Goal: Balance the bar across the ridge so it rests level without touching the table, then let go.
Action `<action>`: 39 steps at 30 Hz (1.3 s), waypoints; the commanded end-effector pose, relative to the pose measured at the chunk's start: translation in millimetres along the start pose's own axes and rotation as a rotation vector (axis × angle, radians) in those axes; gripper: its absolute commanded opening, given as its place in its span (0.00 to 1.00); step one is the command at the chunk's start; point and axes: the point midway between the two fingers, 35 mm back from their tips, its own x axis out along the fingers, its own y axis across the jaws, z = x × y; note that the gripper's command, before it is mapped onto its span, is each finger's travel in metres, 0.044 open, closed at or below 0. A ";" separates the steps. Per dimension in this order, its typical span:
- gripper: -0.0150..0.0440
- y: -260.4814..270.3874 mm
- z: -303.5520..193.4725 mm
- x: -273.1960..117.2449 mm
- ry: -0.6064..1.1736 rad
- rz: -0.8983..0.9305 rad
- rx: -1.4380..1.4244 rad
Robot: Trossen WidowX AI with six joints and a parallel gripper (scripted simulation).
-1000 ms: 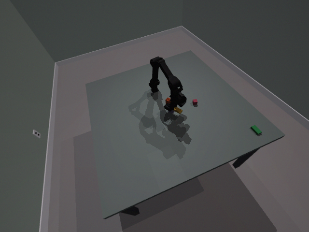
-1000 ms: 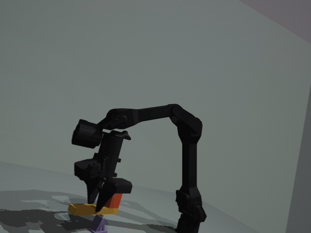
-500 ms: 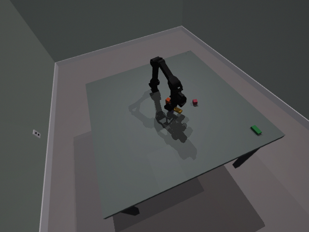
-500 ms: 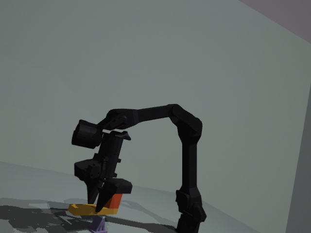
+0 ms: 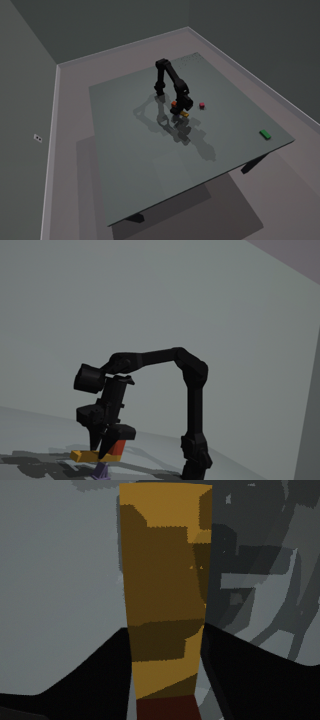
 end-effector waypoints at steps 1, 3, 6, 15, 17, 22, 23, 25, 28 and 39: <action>0.25 0.6 -0.2 1.4 0.001 0.004 0.000; 0.25 0.6 -0.2 1.6 0.001 0.004 0.000; 0.25 0.6 -0.2 1.9 0.001 0.004 0.000; 0.25 0.6 -0.2 2.6 0.001 0.004 0.000; 0.25 0.6 -0.2 2.8 0.001 0.004 0.000; 0.25 0.6 -0.3 3.3 0.001 0.004 0.000; 0.25 0.6 -0.3 3.3 0.001 0.004 0.000; 0.25 0.6 -0.3 3.4 0.001 0.004 0.000; 0.25 0.6 -0.3 3.7 0.001 0.004 0.000; 0.25 0.6 -0.3 4.6 0.001 0.004 0.000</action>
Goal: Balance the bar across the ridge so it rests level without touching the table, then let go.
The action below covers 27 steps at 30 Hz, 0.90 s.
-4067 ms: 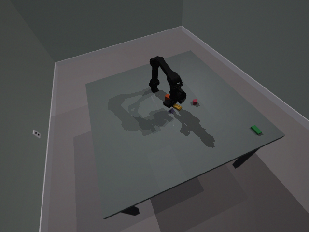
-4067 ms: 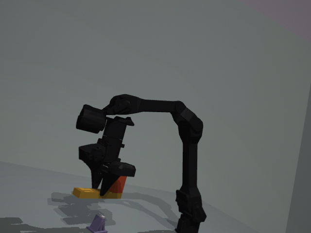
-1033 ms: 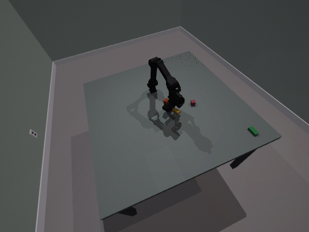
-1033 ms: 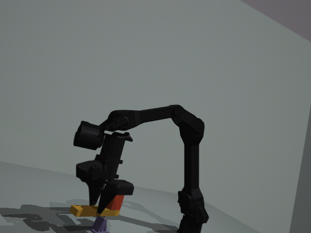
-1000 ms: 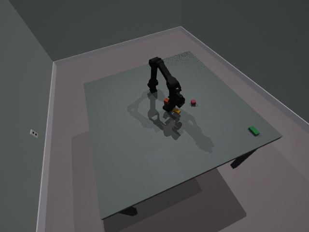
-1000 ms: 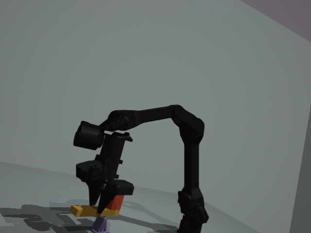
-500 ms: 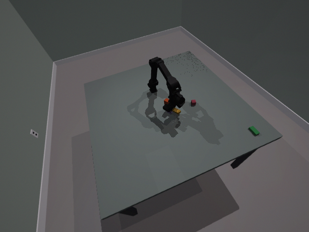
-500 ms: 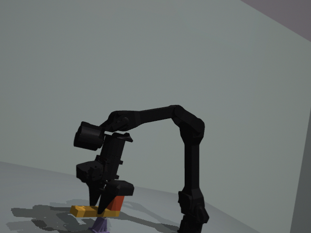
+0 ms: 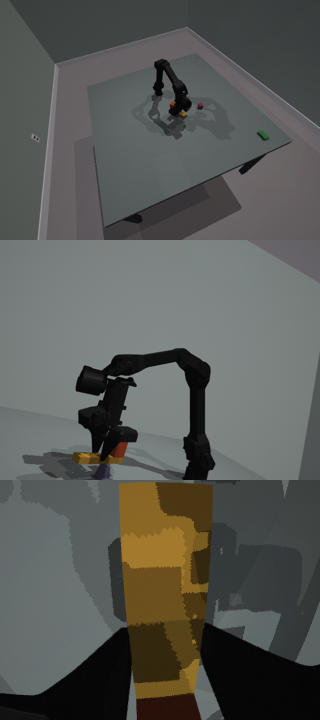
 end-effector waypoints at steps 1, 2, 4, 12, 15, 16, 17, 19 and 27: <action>0.25 0.5 -0.2 1.4 0.001 0.004 0.000; 0.25 0.5 -0.2 1.5 0.001 0.004 0.000; 0.25 0.5 -0.2 1.7 0.001 0.004 0.000; 0.25 0.5 -0.2 2.4 0.001 0.004 0.000; 0.25 0.5 -0.3 2.7 0.001 0.004 0.000; 0.25 0.5 -0.3 2.7 0.001 0.004 0.000; 0.25 0.5 -0.3 2.8 0.001 0.004 0.000; 0.25 0.5 -0.3 3.0 0.001 0.004 0.000; 0.25 0.6 -0.4 3.7 0.001 0.004 0.000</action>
